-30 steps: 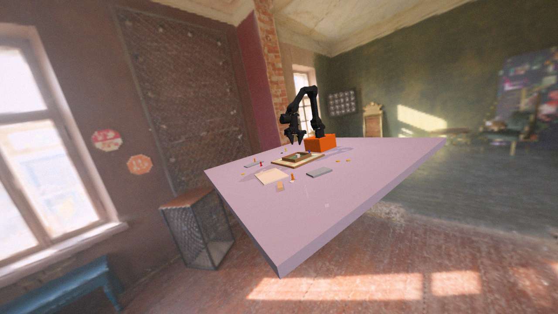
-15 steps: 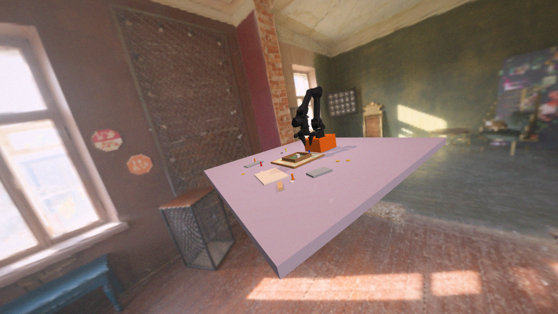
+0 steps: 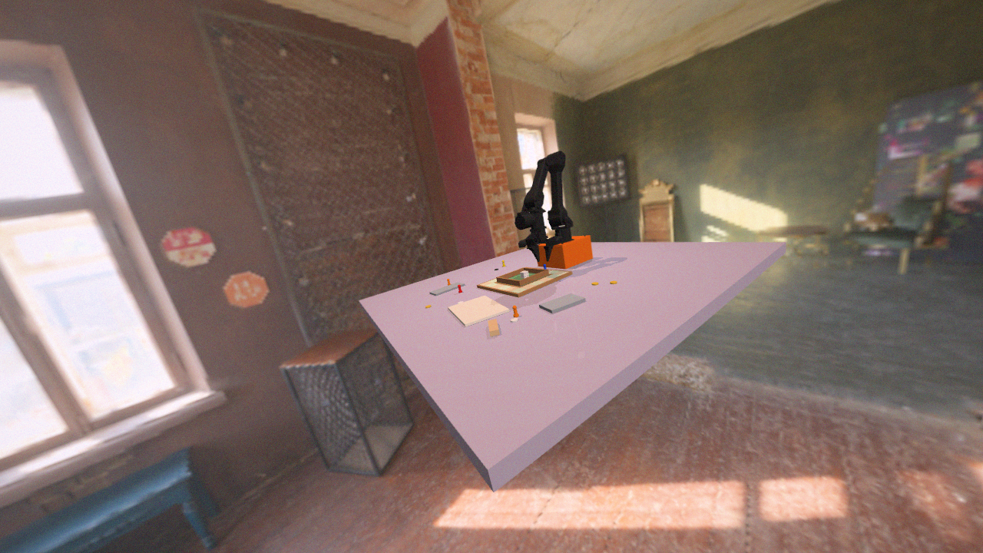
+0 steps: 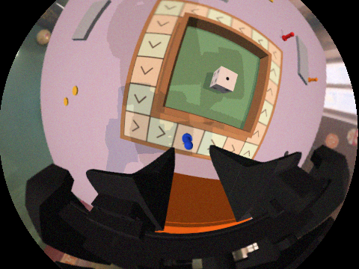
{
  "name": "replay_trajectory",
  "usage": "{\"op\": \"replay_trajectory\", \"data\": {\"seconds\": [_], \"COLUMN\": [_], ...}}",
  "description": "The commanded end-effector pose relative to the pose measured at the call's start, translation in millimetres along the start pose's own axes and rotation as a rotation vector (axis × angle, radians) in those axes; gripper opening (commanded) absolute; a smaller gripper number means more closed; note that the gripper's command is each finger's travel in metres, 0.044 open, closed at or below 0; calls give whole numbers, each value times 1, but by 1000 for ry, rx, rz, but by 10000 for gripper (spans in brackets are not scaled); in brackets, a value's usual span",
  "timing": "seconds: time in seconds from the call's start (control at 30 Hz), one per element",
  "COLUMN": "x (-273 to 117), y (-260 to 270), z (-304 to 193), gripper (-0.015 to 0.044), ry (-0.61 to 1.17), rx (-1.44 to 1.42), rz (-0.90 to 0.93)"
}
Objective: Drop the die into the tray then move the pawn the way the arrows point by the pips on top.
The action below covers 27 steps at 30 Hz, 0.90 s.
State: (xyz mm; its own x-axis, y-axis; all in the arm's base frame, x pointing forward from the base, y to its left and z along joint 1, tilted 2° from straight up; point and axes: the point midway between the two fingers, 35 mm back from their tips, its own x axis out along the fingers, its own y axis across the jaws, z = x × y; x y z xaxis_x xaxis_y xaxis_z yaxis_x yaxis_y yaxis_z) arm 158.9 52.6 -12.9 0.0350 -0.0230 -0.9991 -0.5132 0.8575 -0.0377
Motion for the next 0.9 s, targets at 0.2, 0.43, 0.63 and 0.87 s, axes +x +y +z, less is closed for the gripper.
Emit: {"op": "replay_trajectory", "data": {"seconds": [0.2,0.43,0.63,0.87], "x": [18,29,37,37], "y": [2,2,3,3], "z": [-1,-2,-3,-3], "gripper": [200,200,200,62], "ry": [5,5,6,6], "rx": [-6,-6,-6,-6], "rz": [7,7,7,7]}}
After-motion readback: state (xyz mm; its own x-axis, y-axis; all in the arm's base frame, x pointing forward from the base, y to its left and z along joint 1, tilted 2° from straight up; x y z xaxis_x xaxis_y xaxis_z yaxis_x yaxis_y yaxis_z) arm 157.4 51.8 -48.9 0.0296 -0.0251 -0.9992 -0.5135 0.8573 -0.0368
